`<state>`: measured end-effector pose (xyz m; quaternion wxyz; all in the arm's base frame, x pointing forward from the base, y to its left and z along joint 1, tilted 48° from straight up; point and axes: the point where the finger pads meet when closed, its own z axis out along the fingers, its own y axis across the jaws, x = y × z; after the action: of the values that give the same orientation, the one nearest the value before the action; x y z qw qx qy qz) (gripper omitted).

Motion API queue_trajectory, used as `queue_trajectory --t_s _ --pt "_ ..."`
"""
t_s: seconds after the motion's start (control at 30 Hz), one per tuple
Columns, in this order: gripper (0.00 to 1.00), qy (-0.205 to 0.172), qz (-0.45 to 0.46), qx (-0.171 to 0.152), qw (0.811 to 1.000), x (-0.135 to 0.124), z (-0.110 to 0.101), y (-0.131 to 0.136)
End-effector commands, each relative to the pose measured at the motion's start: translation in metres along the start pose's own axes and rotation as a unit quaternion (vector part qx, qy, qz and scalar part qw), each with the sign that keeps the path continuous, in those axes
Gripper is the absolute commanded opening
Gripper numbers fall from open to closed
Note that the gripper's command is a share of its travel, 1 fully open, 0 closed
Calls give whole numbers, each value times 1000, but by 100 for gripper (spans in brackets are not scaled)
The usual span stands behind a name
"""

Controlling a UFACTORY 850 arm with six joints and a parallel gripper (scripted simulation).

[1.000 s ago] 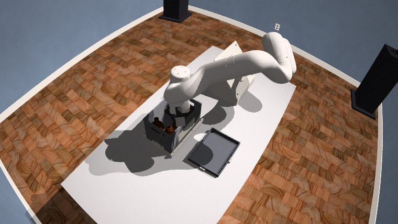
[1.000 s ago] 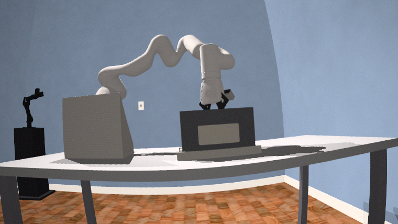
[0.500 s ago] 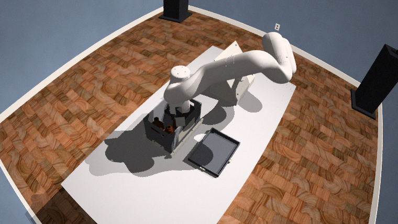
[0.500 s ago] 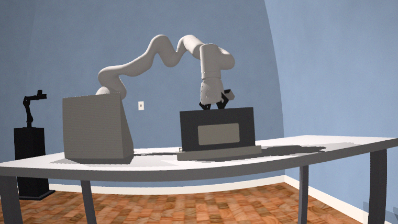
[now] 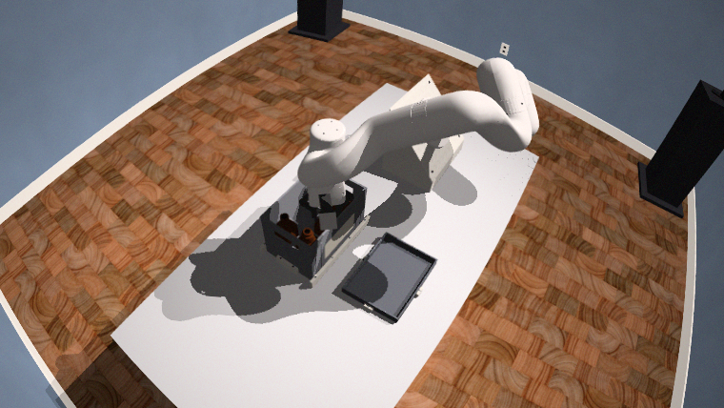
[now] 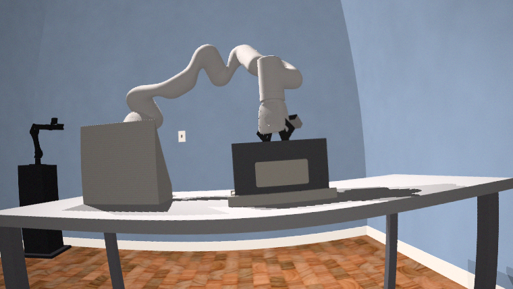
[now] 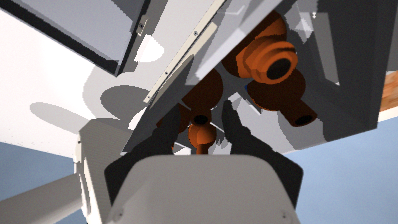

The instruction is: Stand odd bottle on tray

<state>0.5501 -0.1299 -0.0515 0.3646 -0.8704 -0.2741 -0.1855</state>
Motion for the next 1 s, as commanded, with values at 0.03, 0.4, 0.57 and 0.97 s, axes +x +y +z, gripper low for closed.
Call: queue_trajectory --t_s 0.03,0.4,0.57,0.97 --pt "65 0 0 -1 1000 0 -10 1" --pt "65 0 0 -1 1000 0 -38 1" --pt "65 0 0 -1 1000 0 -55 1" --pt "65 0 0 -1 1000 0 -79 1"
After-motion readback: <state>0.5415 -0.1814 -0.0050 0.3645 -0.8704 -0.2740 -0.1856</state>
